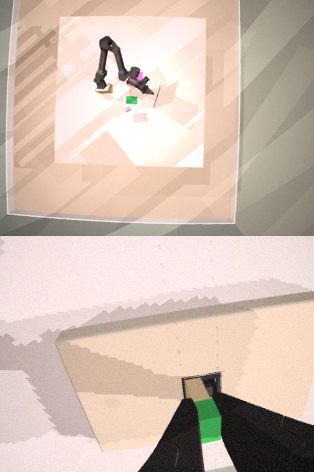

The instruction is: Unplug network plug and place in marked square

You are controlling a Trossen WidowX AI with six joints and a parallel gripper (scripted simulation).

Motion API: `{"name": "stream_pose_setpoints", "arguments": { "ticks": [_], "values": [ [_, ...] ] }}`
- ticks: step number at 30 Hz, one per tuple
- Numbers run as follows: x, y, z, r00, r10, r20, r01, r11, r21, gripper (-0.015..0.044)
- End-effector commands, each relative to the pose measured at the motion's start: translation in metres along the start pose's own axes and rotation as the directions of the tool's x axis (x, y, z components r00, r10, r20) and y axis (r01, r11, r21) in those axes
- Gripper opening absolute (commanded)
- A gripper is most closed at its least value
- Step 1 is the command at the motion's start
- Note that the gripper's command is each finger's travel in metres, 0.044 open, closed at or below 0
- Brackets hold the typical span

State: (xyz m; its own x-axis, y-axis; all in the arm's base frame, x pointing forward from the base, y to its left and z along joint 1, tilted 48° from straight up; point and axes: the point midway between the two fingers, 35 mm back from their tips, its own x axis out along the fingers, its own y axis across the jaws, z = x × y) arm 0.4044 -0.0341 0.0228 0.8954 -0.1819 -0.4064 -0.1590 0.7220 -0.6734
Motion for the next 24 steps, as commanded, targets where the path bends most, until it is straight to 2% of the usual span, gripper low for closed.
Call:
{"name": "stream_pose_setpoints", "arguments": {
  "ticks": [1, 24],
  "values": [
    [-0.003, 0.0, -0.001, 1.0, 0.001, -0.001, -0.001, 1.0, 0.002, 0.0],
    [-0.016, 0.0, -0.005, 1.0, 0.001, -0.001, -0.001, 1.0, 0.002, 0.0]
  ]
}}
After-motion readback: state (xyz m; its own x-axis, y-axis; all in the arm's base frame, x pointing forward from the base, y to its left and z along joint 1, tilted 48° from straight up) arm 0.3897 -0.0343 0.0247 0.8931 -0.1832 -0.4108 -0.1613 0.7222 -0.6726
